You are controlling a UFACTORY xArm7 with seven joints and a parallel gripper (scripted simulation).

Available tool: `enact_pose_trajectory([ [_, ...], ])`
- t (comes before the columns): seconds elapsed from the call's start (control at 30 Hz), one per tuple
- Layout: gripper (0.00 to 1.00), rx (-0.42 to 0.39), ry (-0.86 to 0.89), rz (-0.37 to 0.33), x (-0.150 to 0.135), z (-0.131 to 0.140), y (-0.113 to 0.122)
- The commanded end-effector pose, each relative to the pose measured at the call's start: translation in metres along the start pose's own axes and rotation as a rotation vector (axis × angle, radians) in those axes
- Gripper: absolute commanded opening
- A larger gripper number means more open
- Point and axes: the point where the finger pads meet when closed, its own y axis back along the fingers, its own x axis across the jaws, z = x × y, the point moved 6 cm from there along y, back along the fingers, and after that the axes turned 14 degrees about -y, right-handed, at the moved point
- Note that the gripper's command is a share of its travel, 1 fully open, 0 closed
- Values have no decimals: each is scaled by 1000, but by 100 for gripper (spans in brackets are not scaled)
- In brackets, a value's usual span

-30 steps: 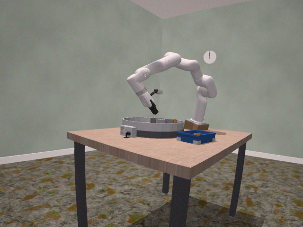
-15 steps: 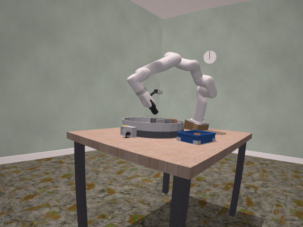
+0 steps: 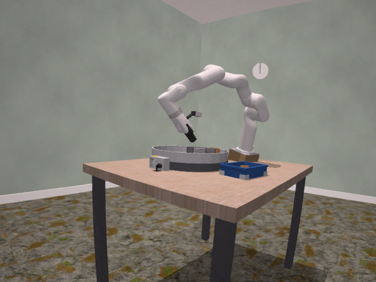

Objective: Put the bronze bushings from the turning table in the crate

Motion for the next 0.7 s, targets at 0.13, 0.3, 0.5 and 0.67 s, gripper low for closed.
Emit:
enact_pose_trajectory([
  [0.13,10,-4,0,1,-11,-34,-28],
  [0.3,10,-4,0,1,-21,-64,-54],
  [0.5,10,-3,2,1,-32,-98,-86],
  [0.67,10,-3,2,1,-41,-125,-111],
])
